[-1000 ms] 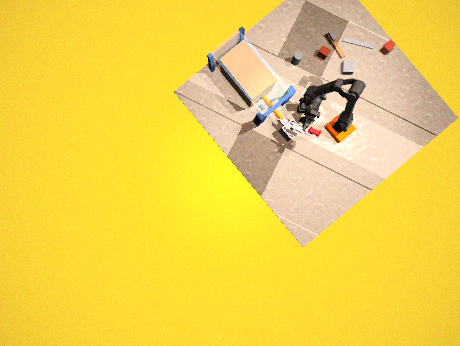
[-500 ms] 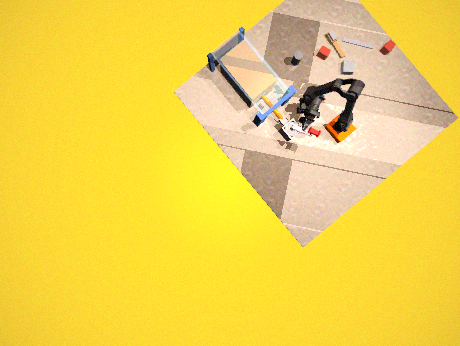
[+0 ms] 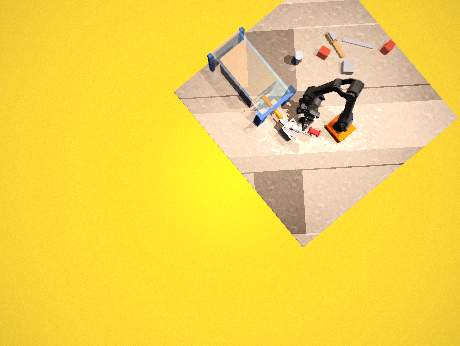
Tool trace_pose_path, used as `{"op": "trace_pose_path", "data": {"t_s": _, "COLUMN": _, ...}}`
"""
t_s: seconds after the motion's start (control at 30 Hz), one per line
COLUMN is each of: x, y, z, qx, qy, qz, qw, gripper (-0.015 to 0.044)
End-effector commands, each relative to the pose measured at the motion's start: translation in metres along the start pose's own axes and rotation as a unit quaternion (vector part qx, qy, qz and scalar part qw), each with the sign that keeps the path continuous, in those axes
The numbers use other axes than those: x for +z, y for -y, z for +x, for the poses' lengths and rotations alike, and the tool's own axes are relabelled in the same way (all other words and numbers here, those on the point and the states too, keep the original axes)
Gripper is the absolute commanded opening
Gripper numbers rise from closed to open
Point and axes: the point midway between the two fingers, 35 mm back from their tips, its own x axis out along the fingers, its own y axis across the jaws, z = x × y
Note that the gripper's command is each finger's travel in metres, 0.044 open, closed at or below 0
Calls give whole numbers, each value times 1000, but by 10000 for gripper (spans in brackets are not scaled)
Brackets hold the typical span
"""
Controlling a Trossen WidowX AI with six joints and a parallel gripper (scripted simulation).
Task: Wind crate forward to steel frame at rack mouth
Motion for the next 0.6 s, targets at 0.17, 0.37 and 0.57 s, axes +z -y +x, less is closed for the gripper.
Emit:
{"op": "trace_pose_path", "data": {"t_s": 0.17, "x": 0, "y": 1, "z": 0, "qx": 0, "qy": 0, "qz": -1, "qw": 1000, "gripper": 0}}
{"op": "trace_pose_path", "data": {"t_s": 0.37, "x": 0, "y": 2, "z": 0, "qx": 0, "qy": 0, "qz": -1, "qw": 1000, "gripper": 0}}
{"op": "trace_pose_path", "data": {"t_s": 0.57, "x": 0, "y": 3, "z": 0, "qx": 0, "qy": -1, "qz": -1, "qw": 1000, "gripper": 0}}
